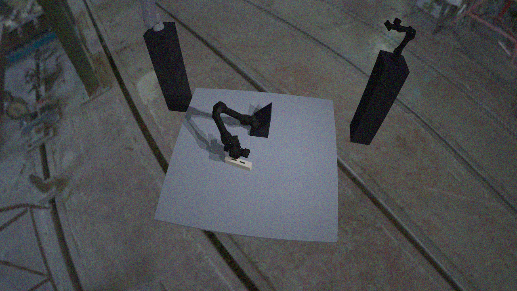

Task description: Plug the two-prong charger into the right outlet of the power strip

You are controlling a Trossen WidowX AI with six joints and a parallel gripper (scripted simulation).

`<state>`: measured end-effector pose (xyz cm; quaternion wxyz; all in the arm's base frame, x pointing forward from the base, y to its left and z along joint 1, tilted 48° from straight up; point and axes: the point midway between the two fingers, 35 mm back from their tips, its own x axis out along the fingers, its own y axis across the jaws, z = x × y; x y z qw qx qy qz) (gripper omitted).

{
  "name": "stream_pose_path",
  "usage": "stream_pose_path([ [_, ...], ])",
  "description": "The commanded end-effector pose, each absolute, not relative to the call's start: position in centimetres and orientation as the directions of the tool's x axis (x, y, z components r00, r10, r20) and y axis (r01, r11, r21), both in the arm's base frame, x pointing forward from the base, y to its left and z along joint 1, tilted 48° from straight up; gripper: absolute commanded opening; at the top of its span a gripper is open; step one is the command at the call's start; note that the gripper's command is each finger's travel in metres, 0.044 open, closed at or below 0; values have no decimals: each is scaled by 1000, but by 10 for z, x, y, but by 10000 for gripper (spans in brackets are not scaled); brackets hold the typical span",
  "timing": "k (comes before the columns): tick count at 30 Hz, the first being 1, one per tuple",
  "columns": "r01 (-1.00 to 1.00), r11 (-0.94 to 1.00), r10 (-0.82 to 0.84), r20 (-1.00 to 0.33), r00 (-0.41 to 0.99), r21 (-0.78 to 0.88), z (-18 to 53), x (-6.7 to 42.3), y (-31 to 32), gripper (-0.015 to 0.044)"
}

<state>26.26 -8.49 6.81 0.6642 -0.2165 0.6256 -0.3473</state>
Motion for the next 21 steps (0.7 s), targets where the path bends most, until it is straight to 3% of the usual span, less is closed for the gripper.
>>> stream_pose_path([
  [1,187,664,-734,-679,-22,-724,69,264,-85,0],
  [21,187,664,-734,-678,-22,-724,70,268,-85,0],
])
